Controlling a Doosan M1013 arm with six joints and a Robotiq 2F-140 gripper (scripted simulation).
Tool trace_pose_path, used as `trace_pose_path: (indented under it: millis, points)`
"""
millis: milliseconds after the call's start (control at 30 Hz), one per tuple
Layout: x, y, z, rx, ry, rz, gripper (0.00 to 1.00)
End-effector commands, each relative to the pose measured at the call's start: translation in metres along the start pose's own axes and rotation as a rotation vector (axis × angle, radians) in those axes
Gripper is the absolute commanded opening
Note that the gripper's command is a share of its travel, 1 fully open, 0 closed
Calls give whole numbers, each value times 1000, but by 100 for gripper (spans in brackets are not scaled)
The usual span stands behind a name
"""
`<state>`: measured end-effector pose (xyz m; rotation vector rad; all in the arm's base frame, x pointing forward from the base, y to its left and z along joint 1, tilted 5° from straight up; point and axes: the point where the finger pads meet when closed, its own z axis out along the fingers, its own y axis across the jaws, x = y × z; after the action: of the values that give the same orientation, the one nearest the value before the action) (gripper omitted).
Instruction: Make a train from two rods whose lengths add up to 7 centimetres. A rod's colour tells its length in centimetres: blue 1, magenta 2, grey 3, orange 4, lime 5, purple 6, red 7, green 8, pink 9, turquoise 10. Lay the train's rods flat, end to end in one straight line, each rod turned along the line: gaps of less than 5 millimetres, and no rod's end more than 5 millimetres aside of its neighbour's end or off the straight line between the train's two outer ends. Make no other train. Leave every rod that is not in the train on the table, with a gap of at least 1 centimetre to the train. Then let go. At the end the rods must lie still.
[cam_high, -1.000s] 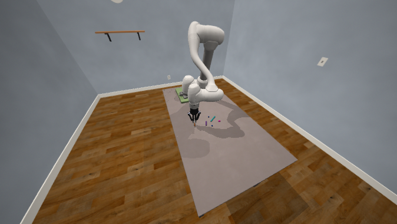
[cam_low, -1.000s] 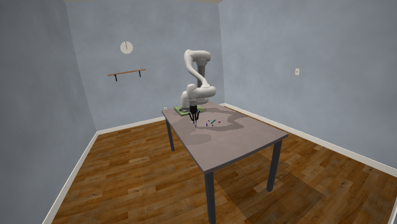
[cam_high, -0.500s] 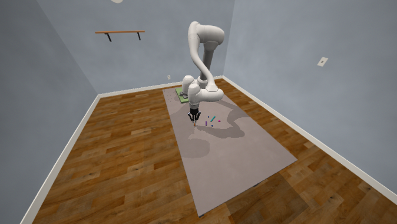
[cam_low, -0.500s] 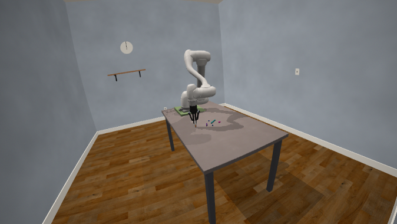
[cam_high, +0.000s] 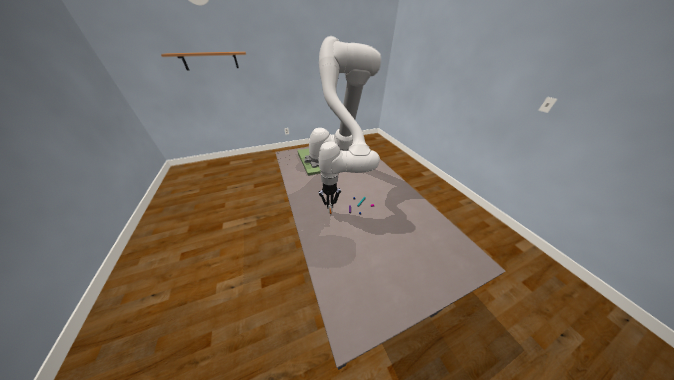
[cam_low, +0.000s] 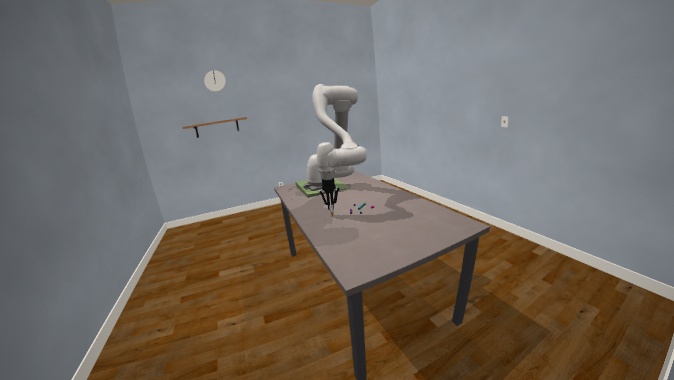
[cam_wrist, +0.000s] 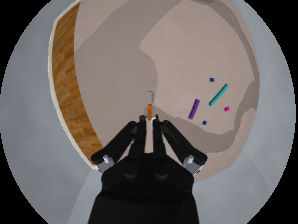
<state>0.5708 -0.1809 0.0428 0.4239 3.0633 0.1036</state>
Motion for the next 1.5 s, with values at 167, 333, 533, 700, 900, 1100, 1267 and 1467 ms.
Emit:
trace_pose_path:
  millis: [167, 333, 533, 700, 900, 1100, 1267, 1467]
  points:
    - [0, 0, 2, 0, 0, 0, 3]
    - [0, 0, 6, 0, 0, 0, 3]
    - [0, 0, 11, 0, 0, 0, 3]
    - [0, 0, 12, 0, 0, 0, 3]
    - [0, 0, 12, 0, 0, 0, 3]
    - [0, 0, 12, 0, 0, 0, 3]
    - [0, 0, 12, 0, 0, 0, 3]
    - [0, 0, 12, 0, 0, 0, 3]
